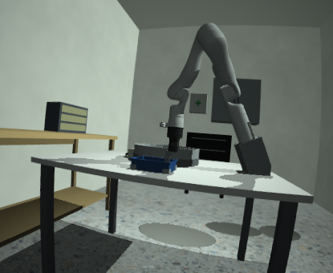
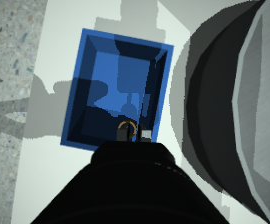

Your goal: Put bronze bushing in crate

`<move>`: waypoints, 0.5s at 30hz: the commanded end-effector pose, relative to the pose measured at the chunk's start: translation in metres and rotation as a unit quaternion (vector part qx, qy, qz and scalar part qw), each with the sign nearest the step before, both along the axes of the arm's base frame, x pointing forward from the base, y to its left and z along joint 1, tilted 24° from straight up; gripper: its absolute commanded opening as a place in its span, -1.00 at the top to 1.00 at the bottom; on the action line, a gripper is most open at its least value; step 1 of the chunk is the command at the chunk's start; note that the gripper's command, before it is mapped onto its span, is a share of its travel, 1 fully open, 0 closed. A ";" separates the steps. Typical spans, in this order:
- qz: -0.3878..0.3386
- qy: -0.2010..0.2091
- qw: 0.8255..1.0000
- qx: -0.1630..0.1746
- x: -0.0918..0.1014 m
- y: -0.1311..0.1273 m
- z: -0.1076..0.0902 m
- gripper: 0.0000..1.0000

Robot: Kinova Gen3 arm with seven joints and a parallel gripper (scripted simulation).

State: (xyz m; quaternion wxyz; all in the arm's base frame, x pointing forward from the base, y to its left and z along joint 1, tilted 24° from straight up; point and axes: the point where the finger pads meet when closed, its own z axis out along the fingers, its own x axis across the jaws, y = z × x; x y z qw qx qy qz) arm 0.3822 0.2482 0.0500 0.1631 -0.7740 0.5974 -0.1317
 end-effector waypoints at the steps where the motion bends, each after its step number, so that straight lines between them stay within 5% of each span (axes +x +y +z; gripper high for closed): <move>1: 0.001 0.000 1.000 0.001 0.000 0.001 0.001 0.16; 15: 0.001 0.000 1.000 0.001 -0.003 0.000 0.006 0.16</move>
